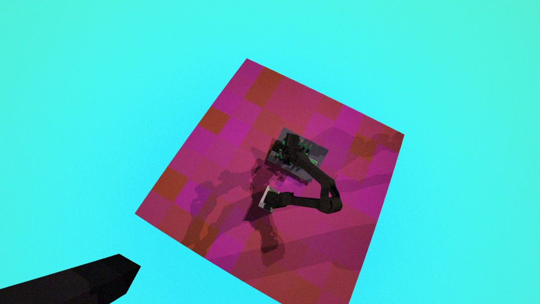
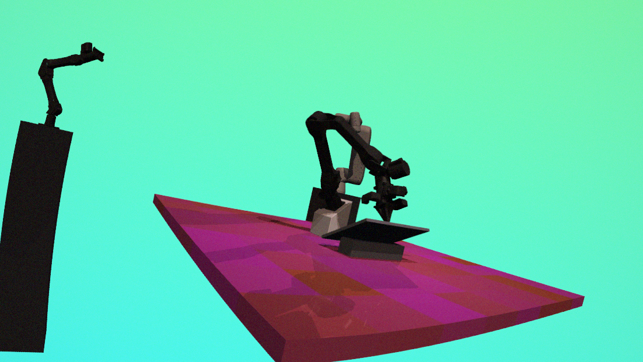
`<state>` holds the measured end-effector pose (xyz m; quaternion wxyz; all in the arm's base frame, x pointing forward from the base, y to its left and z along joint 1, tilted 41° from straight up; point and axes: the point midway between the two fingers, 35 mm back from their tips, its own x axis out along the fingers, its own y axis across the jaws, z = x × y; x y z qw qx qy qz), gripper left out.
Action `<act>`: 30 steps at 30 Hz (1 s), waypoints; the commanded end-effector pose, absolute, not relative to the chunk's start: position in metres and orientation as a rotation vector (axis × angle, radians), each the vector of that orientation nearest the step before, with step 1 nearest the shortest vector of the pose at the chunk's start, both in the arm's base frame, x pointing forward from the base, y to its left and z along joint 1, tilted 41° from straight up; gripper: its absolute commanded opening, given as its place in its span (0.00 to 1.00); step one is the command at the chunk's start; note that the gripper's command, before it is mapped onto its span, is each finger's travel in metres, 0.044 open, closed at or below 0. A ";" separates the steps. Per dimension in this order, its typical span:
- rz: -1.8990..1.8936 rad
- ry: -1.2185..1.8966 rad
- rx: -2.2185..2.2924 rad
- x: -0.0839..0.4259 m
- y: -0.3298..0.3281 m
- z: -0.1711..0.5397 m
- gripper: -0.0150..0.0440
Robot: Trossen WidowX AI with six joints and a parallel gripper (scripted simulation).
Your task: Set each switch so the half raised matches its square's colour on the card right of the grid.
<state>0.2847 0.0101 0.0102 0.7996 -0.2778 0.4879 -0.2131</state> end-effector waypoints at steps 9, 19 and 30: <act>-0.468 1.043 -0.588 0.270 0.033 0.042 0.25; -0.466 1.038 -0.589 0.271 0.007 0.055 0.25; -0.461 1.017 -0.595 0.282 -0.011 0.038 0.25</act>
